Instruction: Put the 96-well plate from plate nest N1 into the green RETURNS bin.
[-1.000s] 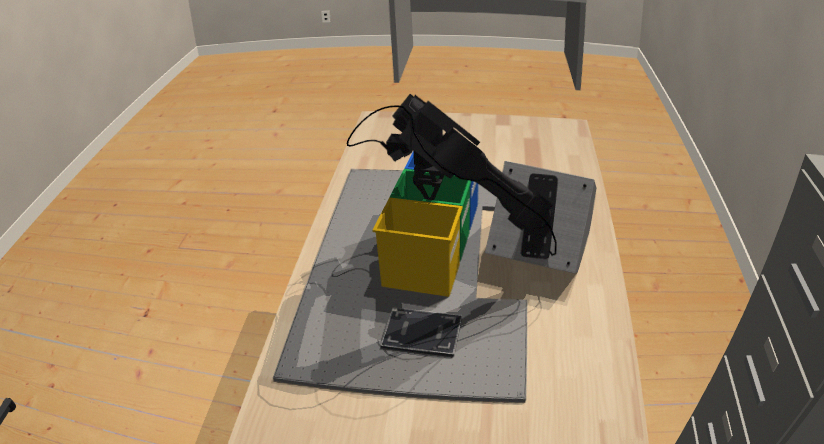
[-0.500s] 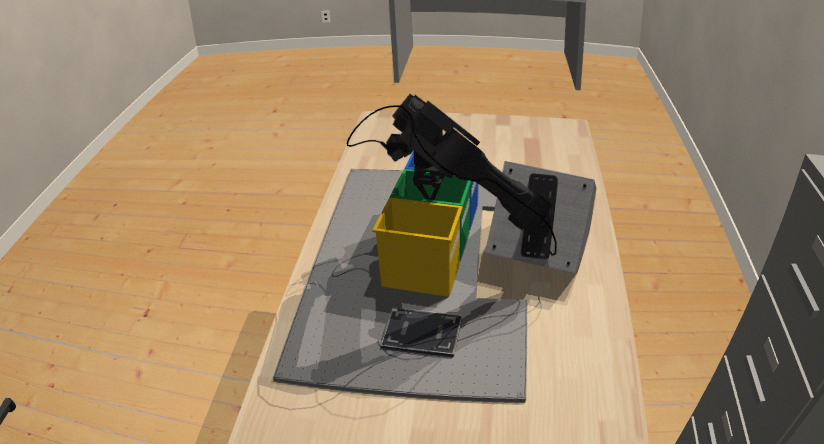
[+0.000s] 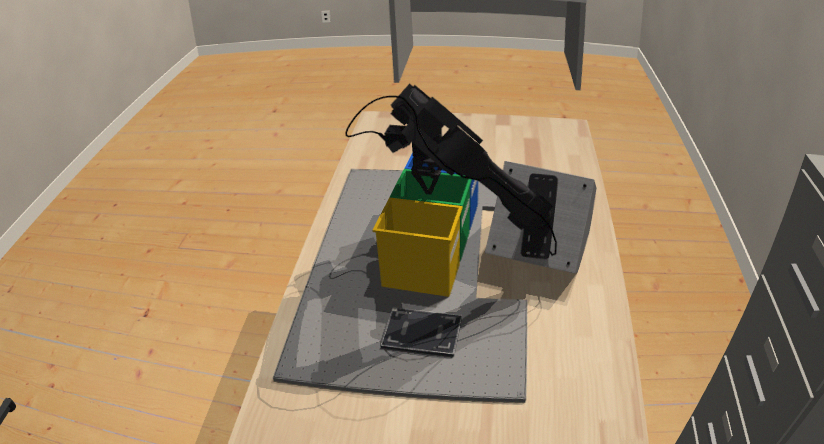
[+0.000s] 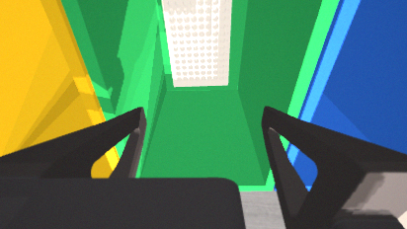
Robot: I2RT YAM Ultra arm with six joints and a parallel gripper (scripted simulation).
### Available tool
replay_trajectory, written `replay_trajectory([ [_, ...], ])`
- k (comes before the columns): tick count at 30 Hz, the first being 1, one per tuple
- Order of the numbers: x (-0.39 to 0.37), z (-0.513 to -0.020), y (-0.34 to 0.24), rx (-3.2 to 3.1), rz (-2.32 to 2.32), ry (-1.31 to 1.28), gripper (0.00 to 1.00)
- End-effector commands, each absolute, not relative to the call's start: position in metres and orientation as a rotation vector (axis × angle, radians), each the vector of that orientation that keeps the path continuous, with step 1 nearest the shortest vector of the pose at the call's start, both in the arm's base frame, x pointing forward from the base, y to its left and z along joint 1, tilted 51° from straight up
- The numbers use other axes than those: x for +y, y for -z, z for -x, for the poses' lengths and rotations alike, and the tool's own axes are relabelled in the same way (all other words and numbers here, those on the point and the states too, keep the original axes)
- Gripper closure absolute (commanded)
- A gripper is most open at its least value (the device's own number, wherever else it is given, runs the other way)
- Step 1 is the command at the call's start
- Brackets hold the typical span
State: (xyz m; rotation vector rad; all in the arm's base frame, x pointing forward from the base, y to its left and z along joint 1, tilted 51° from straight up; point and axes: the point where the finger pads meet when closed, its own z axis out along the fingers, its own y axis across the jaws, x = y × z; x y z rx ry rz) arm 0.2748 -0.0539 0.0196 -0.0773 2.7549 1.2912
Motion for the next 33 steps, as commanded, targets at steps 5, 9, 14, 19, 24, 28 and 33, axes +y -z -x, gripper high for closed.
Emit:
replay_trajectory([
  [5, -0.073, -0.275, -0.029, 2.747, 0.059, -1.289, 0.18],
  [9, -0.078, -0.275, -0.035, 2.746, 0.063, -1.281, 0.18],
  [14, -0.084, -0.274, -0.039, 2.747, 0.059, -1.290, 0.18],
  [19, -0.088, -0.273, -0.042, 2.747, 0.059, -1.290, 0.18],
  [24, -0.091, -0.276, -0.050, 2.732, 0.065, -1.270, 0.18],
  [28, -0.091, -0.276, -0.050, 2.732, 0.065, -1.270, 0.18],
  [33, -0.091, -0.276, -0.050, 2.733, 0.061, -1.271, 0.18],
])
